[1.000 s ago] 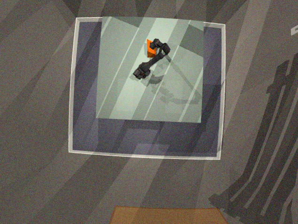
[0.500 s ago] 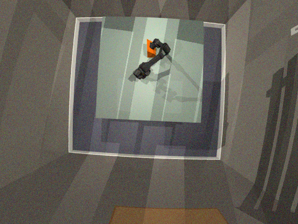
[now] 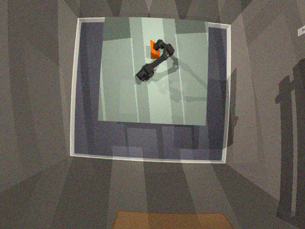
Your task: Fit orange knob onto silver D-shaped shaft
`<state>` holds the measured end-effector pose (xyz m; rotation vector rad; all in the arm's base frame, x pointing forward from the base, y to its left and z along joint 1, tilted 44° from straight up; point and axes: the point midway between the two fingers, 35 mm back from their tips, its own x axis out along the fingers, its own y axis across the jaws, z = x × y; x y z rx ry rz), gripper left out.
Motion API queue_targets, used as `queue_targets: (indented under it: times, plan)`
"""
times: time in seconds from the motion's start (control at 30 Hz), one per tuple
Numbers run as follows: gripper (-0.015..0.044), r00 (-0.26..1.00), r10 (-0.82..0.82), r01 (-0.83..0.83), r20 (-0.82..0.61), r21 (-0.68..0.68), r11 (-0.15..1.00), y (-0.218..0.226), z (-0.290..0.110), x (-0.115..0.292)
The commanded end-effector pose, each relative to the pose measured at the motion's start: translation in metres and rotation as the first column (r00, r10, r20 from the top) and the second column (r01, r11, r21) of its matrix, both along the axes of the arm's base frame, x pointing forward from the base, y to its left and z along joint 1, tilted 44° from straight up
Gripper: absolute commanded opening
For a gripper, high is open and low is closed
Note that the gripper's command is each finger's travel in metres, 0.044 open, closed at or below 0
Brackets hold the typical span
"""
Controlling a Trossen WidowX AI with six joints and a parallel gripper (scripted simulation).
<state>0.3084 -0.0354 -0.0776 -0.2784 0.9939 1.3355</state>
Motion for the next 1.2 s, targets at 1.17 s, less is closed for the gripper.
queue_targets:
  times: [1.17]
  plan:
    - [0.0000, 0.977, 0.151, -0.153, 0.149, 0.003, 0.988, 0.0008, -0.0018, 0.0009]
